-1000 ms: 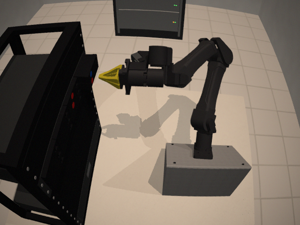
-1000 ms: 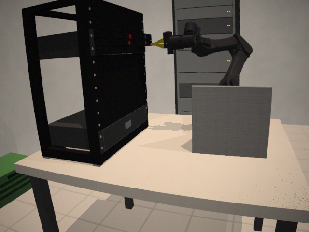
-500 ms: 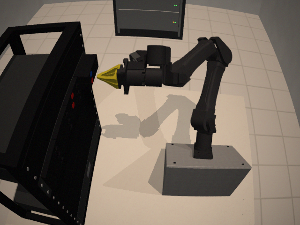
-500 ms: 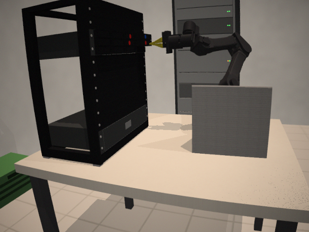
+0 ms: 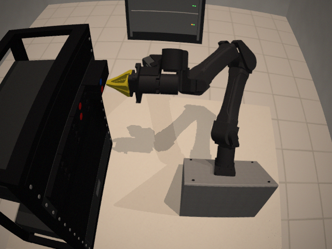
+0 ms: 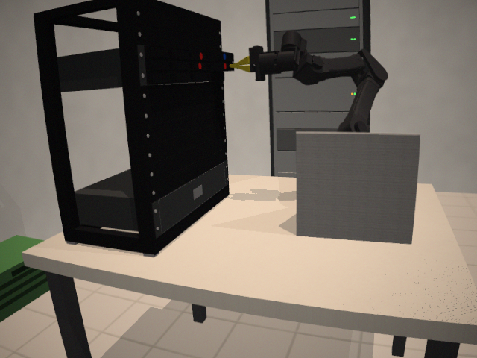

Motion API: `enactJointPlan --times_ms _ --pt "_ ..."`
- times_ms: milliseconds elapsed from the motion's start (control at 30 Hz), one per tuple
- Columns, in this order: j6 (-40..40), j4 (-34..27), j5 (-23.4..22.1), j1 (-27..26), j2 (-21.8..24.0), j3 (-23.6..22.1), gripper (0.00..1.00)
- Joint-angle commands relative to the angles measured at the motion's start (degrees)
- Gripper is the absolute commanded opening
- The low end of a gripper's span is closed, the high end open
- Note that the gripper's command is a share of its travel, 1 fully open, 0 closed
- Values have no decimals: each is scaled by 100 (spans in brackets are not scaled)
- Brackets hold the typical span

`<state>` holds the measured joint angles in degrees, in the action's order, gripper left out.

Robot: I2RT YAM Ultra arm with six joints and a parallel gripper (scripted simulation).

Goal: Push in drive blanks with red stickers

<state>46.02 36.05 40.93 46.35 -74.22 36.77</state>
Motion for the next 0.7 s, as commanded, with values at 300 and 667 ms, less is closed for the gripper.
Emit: enactJointPlan --times_ms 300,667 --pt "-22 -4 -110 116 6 257 0" --pt "-25 125 -209 -98 -220 358 0"
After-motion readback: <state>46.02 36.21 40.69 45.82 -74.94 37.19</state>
